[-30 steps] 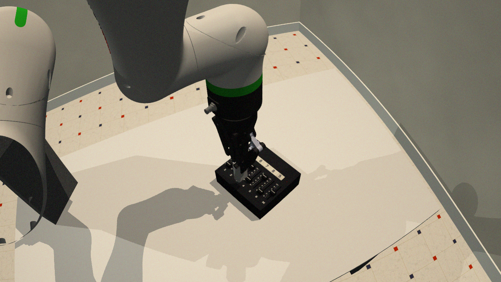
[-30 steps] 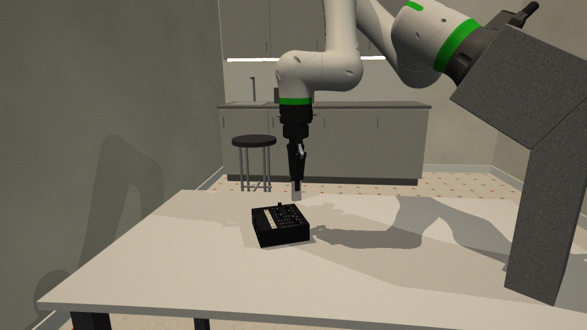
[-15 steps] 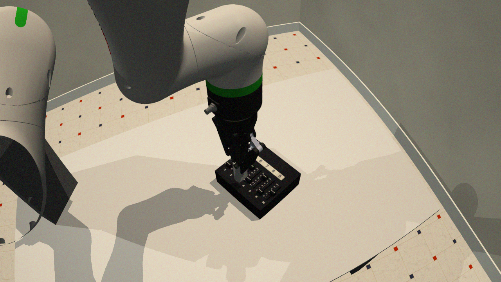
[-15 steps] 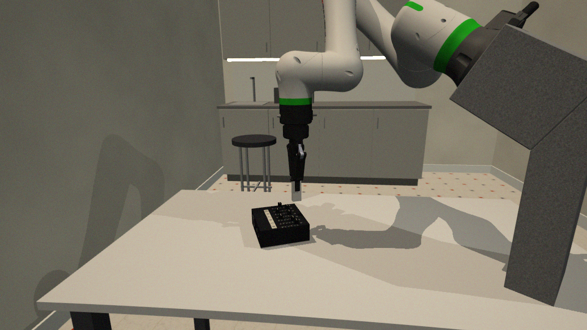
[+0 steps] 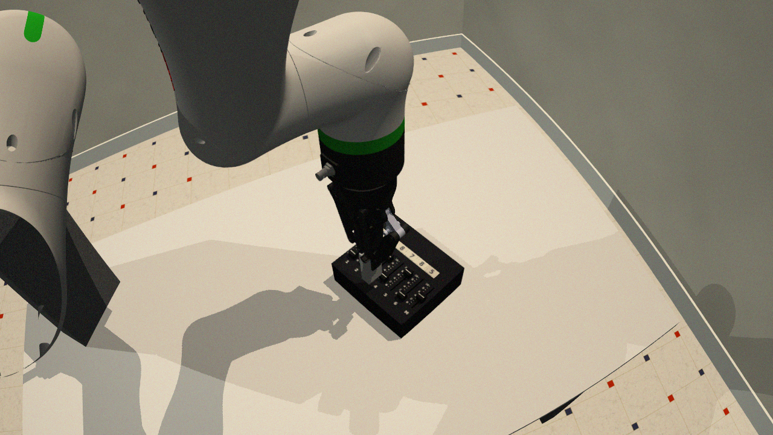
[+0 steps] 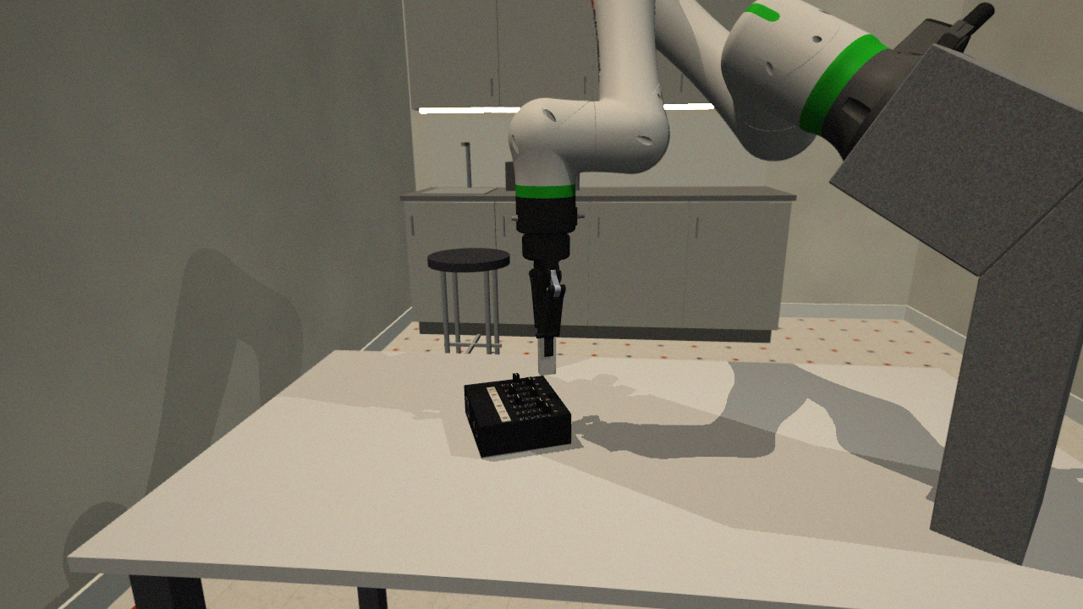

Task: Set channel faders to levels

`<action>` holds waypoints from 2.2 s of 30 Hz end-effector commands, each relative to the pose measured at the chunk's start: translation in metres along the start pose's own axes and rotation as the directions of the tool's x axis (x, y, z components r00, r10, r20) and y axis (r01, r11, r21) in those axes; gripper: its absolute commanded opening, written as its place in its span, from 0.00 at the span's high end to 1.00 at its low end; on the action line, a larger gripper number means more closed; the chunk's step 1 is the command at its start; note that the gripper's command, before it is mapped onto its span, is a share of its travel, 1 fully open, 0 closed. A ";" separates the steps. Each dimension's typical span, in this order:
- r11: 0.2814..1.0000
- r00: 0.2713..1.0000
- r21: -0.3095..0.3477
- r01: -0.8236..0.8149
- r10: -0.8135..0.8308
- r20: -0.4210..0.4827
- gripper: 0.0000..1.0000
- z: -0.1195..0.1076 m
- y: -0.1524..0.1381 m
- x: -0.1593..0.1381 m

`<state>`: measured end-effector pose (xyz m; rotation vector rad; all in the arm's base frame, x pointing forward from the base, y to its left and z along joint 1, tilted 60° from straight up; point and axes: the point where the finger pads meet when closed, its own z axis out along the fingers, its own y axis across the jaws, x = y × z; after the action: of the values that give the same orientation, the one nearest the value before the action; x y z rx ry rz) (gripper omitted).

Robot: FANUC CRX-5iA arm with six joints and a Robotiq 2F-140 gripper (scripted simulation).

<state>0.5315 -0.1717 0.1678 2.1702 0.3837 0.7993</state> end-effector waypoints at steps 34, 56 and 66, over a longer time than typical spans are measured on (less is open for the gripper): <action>1.000 1.000 0.000 0.000 0.000 -0.001 1.00 0.019 0.000 0.000; 1.000 1.000 0.000 0.000 0.000 -0.001 1.00 0.019 0.000 0.000; 1.000 1.000 0.000 0.000 0.000 -0.001 1.00 0.019 0.000 0.000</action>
<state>0.5435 -0.1826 0.1581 2.1700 0.3838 0.7999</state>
